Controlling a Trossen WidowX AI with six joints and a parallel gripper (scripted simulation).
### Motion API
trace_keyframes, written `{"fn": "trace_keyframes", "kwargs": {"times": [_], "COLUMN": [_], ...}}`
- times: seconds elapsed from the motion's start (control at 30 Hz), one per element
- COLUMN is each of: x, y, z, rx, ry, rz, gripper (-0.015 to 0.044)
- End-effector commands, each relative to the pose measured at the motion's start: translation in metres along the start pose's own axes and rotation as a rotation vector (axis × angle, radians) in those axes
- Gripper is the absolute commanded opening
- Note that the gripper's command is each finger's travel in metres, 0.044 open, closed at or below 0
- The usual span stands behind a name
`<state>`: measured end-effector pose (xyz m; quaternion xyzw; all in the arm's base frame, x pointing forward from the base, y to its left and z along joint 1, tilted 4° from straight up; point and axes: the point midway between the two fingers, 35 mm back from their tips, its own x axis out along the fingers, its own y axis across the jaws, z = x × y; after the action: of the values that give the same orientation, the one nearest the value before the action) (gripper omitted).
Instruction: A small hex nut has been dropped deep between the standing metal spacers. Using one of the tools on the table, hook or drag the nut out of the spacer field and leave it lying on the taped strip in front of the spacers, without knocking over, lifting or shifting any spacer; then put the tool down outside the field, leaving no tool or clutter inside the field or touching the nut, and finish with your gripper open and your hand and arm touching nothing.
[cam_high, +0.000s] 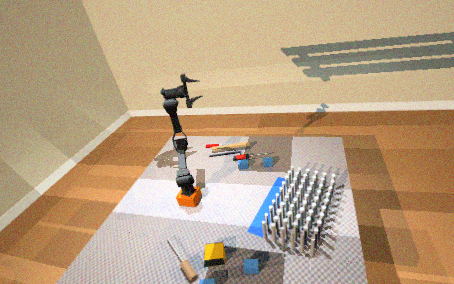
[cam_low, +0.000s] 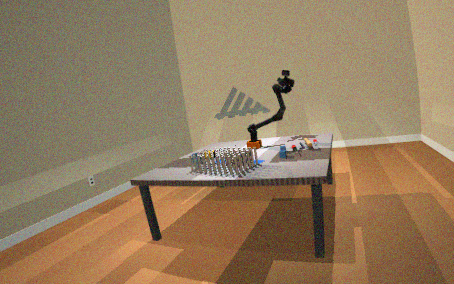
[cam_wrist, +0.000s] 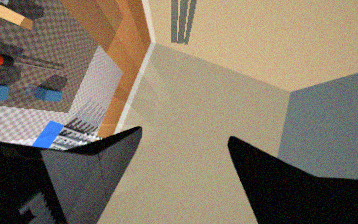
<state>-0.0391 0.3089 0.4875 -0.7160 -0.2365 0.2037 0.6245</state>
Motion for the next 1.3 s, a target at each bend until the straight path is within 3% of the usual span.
{"fn": "trace_keyframes", "kwargs": {"times": [0.0,0.4,0.7,0.97,1.27], "x": [0.0,-0.032,-0.038,-0.01,0.051], "y": [-0.001,-0.072,-0.093,-0.067,0.011], "z": [-0.001,-0.092,-0.215,-0.326,-0.422], "rx": [0.001,0.236,0.58,0.9,1.232], "ry": [-0.003,-0.26,-0.382,-0.367,-0.215], "rz": [-0.003,-0.277,-0.498,-0.642,-0.701], "gripper": [0.0426,0.044,0.044,0.044,0.044]}}
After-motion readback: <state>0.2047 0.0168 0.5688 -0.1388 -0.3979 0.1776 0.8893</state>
